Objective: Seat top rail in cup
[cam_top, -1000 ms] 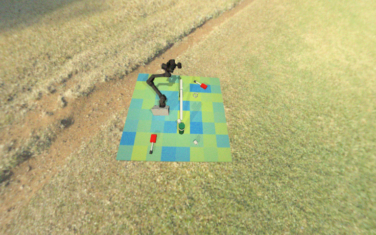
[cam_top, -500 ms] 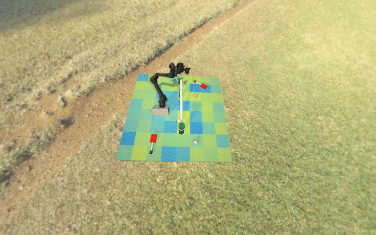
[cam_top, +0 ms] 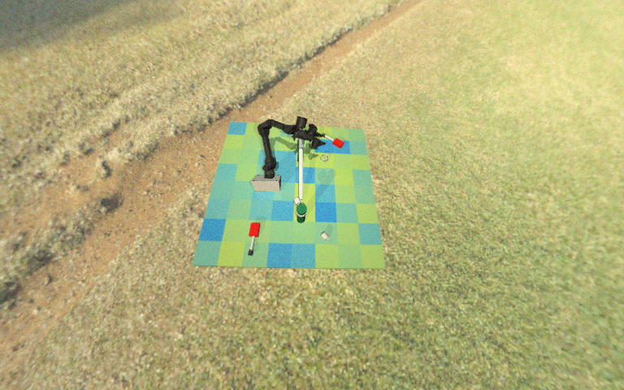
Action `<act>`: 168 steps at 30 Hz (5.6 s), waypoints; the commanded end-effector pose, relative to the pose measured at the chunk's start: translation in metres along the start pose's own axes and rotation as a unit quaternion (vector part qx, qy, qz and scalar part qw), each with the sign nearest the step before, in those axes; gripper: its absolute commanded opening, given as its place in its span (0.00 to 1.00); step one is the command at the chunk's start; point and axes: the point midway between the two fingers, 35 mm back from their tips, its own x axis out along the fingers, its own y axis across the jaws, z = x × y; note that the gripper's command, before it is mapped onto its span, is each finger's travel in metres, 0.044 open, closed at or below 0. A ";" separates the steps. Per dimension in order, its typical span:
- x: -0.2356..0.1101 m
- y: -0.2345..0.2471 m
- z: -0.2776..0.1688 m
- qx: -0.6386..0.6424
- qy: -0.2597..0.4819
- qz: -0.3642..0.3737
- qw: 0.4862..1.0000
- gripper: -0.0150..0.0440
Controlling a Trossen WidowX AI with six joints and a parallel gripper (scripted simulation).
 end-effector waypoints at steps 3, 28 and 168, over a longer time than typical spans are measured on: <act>-0.017 -0.082 -0.064 0.053 0.123 -0.093 0.987 1.00; -0.105 -0.133 -0.194 0.187 0.370 -0.059 0.908 1.00; -0.083 -0.256 -0.344 -0.601 0.228 0.415 0.644 0.25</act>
